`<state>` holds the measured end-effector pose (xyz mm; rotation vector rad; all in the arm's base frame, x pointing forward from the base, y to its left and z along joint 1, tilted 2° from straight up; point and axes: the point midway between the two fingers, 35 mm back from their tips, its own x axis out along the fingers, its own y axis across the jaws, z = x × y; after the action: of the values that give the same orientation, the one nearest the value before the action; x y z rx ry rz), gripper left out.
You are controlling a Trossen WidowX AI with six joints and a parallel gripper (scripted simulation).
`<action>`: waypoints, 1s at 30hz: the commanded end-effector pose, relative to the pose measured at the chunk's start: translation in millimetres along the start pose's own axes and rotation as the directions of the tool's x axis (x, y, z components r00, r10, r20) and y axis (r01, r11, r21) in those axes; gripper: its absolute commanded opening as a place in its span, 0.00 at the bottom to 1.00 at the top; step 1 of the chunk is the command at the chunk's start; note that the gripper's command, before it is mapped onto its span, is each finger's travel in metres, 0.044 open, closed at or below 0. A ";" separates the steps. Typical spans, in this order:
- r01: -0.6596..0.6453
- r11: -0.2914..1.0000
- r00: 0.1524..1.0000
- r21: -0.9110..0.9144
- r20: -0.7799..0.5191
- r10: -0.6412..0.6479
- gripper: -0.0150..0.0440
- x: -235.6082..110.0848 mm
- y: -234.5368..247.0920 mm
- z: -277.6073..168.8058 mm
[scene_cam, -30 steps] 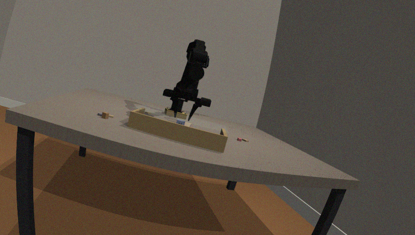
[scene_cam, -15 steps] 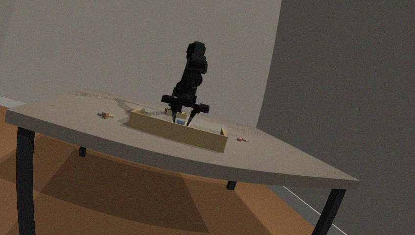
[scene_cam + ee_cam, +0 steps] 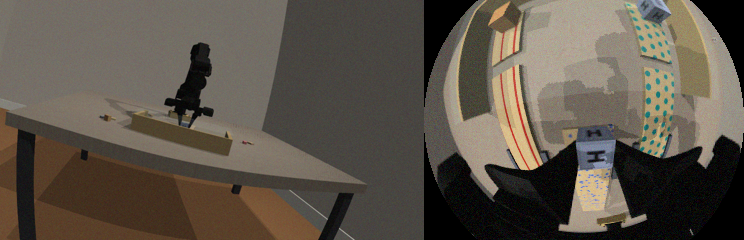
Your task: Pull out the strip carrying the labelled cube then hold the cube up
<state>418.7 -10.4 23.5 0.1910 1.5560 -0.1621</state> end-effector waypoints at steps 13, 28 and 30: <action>0.001 1.000 1.000 -0.004 0.000 -0.001 0.25 -32.3 -8.5 -41.5; 0.001 1.000 1.000 -0.005 -0.003 -0.001 0.25 -43.0 -17.3 -84.5; 0.002 1.000 1.000 -0.005 -0.004 -0.002 0.25 -42.8 -18.7 -91.6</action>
<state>331.4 -8.9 63.7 0.1910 1.5689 -0.1638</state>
